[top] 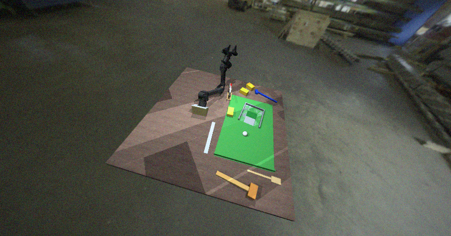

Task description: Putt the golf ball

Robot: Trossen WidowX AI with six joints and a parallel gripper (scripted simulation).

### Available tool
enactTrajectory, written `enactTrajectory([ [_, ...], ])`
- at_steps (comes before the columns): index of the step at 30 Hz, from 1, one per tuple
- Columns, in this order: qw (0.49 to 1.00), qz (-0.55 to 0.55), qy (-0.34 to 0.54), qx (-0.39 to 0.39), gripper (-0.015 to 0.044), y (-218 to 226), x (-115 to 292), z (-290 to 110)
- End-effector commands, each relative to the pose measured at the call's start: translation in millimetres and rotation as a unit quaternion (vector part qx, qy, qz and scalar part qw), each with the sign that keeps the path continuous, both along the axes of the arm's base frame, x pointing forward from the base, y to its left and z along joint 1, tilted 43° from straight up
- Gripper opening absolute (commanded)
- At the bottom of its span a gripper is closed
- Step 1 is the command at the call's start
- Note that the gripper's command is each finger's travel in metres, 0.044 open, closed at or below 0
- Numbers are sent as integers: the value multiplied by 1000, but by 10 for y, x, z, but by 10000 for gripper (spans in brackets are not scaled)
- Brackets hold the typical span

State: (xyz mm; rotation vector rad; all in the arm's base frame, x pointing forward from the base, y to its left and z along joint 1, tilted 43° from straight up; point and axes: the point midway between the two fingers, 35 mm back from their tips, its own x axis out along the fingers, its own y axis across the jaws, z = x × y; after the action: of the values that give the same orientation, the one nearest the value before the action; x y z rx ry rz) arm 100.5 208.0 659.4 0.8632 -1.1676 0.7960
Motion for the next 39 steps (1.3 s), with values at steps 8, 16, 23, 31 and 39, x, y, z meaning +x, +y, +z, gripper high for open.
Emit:
enactTrajectory([
  [8,987,-121,0,110,440,-924,-476,175],
  [16,946,-235,90,203,440,-1960,-587,87],
  [23,903,-299,204,231,440,-2643,-411,-149],
  [31,849,-326,358,210,440,-3250,39,-590],
  [39,804,-310,485,151,440,-3536,559,-1077],
])
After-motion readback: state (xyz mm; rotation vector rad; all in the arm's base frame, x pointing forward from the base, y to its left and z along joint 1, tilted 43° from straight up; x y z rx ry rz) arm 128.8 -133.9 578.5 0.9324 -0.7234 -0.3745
